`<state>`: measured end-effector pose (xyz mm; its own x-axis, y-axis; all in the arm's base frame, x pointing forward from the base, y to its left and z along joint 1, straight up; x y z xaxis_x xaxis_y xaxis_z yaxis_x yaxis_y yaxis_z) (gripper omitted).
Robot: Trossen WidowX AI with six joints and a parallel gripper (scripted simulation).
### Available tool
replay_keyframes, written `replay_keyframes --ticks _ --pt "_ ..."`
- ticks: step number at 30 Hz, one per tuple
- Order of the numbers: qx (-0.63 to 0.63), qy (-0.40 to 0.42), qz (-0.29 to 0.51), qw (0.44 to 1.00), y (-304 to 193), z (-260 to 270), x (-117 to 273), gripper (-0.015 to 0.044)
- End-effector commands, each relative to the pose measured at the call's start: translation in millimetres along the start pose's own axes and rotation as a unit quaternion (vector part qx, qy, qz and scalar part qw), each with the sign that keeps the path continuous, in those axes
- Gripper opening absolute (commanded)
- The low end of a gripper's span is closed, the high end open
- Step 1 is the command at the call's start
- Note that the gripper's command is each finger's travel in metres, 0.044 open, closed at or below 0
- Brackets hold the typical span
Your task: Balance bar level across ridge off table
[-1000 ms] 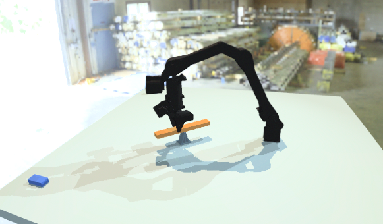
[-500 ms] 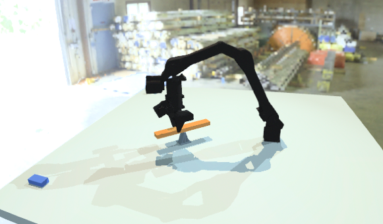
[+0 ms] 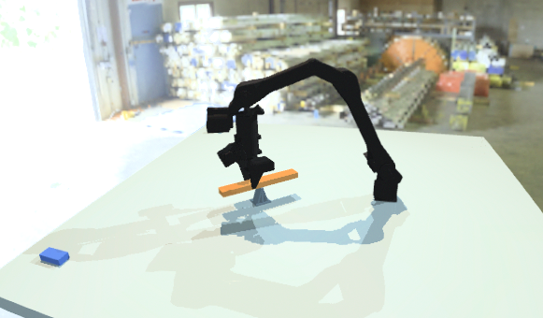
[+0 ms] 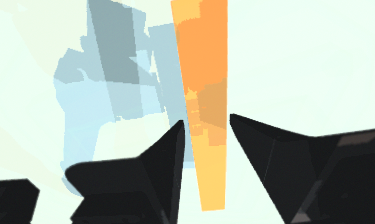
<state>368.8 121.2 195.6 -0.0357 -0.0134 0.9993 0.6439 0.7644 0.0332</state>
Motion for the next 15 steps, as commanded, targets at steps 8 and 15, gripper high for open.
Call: replay_keyframes --ticks 8,15 --pt "0.000 0.000 0.000 1.000 0 0 0 0.0440" --pt "0.000 -0.006 -0.010 1.000 2 -1 57 0.0440"
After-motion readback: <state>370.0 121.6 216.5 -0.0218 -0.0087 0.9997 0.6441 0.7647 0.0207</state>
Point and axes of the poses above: the point midway between the two fingers, 35 mm back from their tips, its own x axis back along the fingers, its own z axis across the jaws, y = z × x, the point moved 9 cm from there along x, back along the fingers, and after that the axes turned 6 degrees about x, right-handed, at the moved point
